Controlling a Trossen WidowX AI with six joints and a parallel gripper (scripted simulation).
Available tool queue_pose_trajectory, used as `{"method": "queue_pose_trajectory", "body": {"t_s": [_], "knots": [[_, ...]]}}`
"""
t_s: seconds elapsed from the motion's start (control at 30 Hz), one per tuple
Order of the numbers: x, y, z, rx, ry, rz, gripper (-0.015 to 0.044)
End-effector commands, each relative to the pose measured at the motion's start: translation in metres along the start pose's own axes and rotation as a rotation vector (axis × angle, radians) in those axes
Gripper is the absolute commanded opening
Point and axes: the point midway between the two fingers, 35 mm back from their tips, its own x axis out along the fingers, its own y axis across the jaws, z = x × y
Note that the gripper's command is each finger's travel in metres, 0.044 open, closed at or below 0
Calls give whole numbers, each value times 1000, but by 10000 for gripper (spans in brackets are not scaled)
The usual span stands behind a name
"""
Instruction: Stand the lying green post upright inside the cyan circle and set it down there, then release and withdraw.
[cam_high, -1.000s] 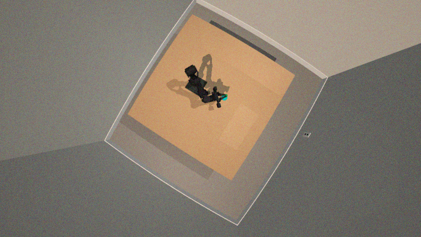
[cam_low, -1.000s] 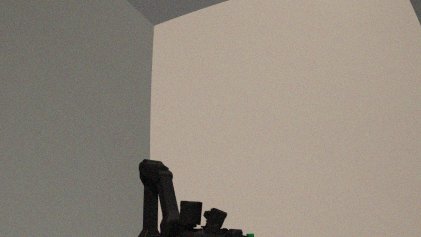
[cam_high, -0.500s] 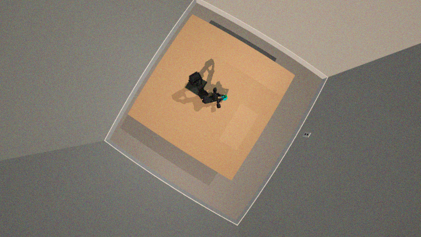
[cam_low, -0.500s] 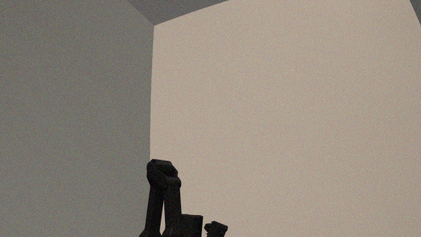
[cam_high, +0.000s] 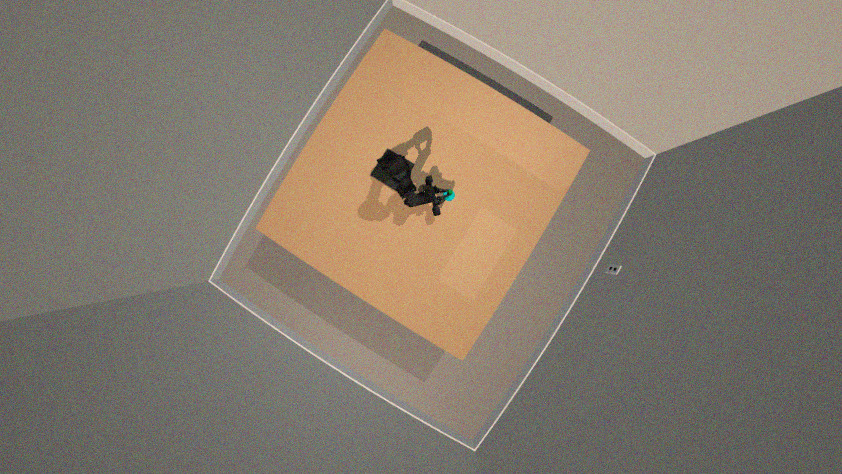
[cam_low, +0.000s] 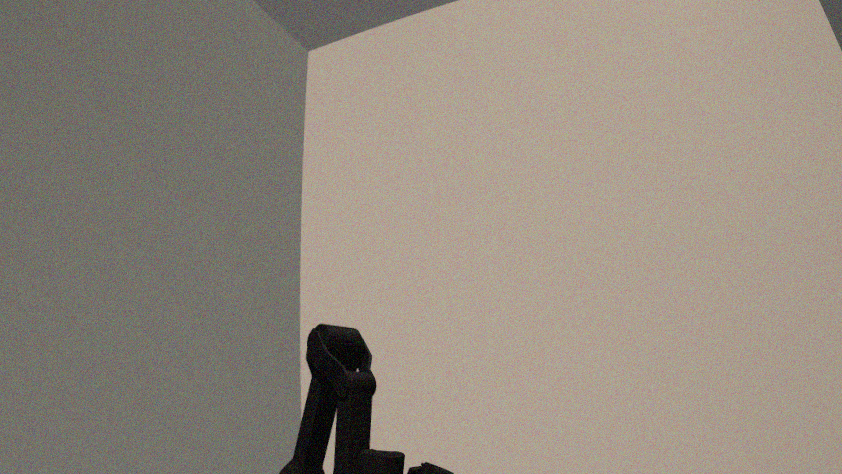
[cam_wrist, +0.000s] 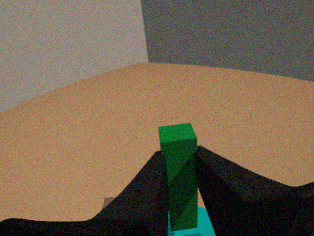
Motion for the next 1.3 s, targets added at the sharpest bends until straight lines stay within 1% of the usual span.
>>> {"method": "queue_pose_trajectory", "body": {"t_s": [0.0, 0.13, 0.53, 1.0, 1.03, 1.27], "knots": [[2, -1, -8, -27, 5, -4, 23], [3, -1, -18, -55, 12, -1, 23], [3, -1, -19, -56, 12, 0, 23], [3, -1, -19, -56, 12, 0, 390], [3, -1, -19, -56, 12, 0, 400], [3, -5, 2, -43, 9, -2, 400]]}}
